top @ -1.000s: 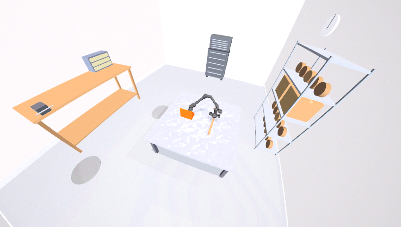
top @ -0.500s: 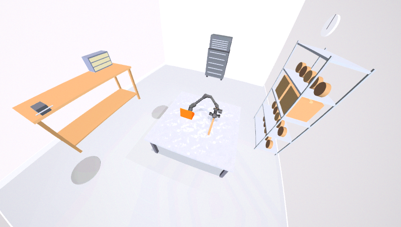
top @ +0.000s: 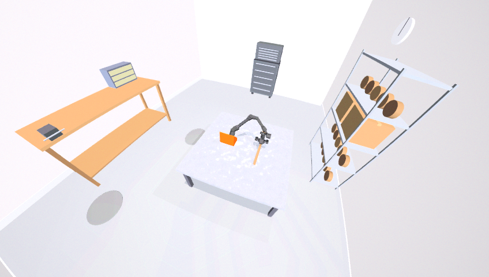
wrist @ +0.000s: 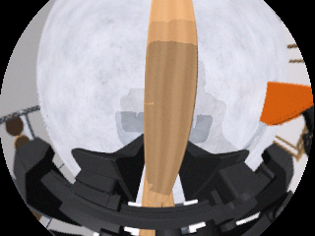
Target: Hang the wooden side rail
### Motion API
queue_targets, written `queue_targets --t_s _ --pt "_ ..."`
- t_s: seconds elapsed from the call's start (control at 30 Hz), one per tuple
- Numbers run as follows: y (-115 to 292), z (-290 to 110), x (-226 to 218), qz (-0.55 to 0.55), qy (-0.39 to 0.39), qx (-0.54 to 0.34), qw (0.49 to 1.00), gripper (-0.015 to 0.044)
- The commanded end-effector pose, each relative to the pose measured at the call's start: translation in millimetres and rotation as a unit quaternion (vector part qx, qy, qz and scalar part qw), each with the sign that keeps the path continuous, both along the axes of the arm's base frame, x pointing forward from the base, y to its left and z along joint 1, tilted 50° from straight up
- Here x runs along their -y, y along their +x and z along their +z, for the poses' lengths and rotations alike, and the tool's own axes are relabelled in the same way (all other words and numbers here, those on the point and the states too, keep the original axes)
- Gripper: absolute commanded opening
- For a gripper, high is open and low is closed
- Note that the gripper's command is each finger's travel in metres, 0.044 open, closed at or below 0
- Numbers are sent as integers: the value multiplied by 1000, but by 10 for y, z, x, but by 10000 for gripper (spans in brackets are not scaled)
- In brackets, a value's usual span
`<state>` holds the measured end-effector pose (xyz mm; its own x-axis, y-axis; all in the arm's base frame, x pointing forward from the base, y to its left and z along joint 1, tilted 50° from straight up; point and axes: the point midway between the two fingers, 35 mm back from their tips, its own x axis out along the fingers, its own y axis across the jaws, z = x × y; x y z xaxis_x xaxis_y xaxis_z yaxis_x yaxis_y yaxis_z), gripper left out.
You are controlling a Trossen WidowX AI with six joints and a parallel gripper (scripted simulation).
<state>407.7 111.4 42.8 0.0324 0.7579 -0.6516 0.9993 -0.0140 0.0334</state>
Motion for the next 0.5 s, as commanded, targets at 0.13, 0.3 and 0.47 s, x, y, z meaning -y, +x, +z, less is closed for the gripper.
queue_targets --t_s 0.13,0.3,0.47 --pt "14 12 -3 -1 3 4 1000 0" --pt "14 6 -9 -1 3 4 1000 0" --pt "14 1 -16 -1 3 4 1000 0"
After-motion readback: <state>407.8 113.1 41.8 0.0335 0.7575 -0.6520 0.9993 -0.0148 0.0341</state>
